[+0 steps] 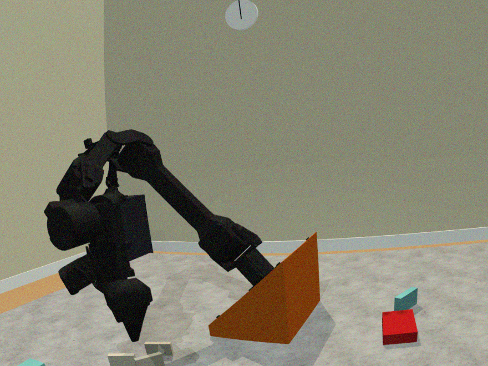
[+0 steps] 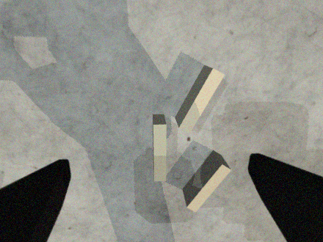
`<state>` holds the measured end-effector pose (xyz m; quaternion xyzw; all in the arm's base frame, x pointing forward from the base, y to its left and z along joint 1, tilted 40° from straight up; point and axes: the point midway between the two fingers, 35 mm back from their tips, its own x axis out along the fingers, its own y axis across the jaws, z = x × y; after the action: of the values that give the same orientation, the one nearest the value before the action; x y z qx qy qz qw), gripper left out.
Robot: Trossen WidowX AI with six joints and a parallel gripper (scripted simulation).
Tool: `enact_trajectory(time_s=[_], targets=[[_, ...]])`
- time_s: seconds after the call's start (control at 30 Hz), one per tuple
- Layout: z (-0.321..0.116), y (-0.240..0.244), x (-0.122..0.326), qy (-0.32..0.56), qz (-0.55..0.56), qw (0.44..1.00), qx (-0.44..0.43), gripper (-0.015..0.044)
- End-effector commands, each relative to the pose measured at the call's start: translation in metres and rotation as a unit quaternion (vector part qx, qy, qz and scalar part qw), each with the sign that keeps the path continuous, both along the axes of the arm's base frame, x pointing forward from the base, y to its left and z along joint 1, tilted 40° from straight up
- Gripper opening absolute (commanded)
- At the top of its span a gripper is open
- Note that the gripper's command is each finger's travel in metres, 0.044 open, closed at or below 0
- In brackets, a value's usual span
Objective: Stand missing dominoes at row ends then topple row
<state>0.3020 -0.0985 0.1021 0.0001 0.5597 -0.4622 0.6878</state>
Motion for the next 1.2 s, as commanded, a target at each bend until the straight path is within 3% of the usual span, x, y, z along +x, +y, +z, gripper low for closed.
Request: enact_trajectory(time_s=[0.0, 0.13, 0.8, 1.1, 1.17], targets=[[-0.023, -0.017, -0.005, 0.012, -0.001, 1.000, 0.000, 0.0440], [-0.045, -0.037, -0.008, 0.008, -0.002, 1.000, -0.005, 0.0440], [-0.058, -0.047, -0.011, 0.008, -0.002, 1.000, -0.006, 0.0440], [-0.058, -0.047, -0.011, 0.008, -0.002, 1.000, -0.006, 0.0204], [-0.058, -0.047, -0.011, 0.008, -0.002, 1.000, -0.006, 0.0190]])
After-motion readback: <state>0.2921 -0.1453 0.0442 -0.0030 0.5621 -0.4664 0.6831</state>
